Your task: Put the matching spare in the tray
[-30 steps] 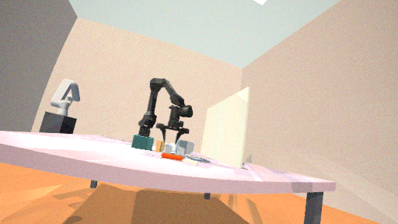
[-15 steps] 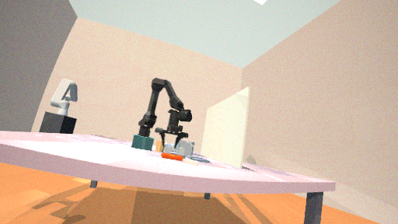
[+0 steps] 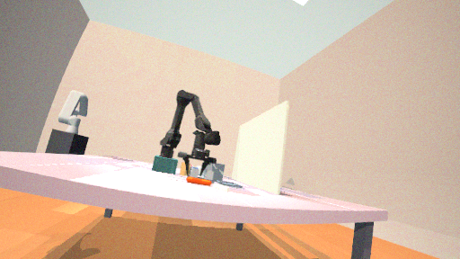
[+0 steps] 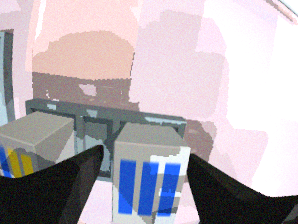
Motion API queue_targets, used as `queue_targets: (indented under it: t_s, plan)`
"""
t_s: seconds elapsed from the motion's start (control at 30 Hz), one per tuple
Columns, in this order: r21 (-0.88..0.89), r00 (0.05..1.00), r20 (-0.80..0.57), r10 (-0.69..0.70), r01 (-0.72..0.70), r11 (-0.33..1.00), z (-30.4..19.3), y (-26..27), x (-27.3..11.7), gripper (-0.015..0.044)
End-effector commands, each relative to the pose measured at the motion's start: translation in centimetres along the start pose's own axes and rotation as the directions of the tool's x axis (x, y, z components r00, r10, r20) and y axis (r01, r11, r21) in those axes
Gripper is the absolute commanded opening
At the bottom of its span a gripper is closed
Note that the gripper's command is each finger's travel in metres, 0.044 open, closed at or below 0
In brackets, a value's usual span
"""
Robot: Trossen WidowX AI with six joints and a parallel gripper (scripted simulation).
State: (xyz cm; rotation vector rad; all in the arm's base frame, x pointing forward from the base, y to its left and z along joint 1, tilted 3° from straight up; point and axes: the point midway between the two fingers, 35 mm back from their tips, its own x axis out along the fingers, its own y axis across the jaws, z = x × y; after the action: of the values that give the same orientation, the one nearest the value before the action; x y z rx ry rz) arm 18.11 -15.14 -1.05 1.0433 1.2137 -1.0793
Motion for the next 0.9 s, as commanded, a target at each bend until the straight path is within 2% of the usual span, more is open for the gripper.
queue_targets:
  t_s: [0.0,0.13,0.3,0.5,0.67,0.87]
  plan:
    - [-0.007,1.0,-0.007,-0.002,0.002,1.0,-0.13,-0.06,0.26,0.03]
    - [-0.007,1.0,-0.007,-0.002,0.002,1.0,-0.13,-0.06,0.26,0.03]
    - [0.0,1.0,-0.003,-0.002,0.002,1.0,-0.06,-0.05,0.14,0.0169]
    - [0.0,1.0,-0.003,-0.002,0.002,1.0,-0.06,-0.05,0.14,0.0129]
    - [0.0,1.0,-0.003,-0.002,0.002,1.0,-0.06,-0.05,0.14,0.0]
    - [0.0,1.0,-0.003,-0.002,0.002,1.0,-0.06,-0.05,0.14,0.0]
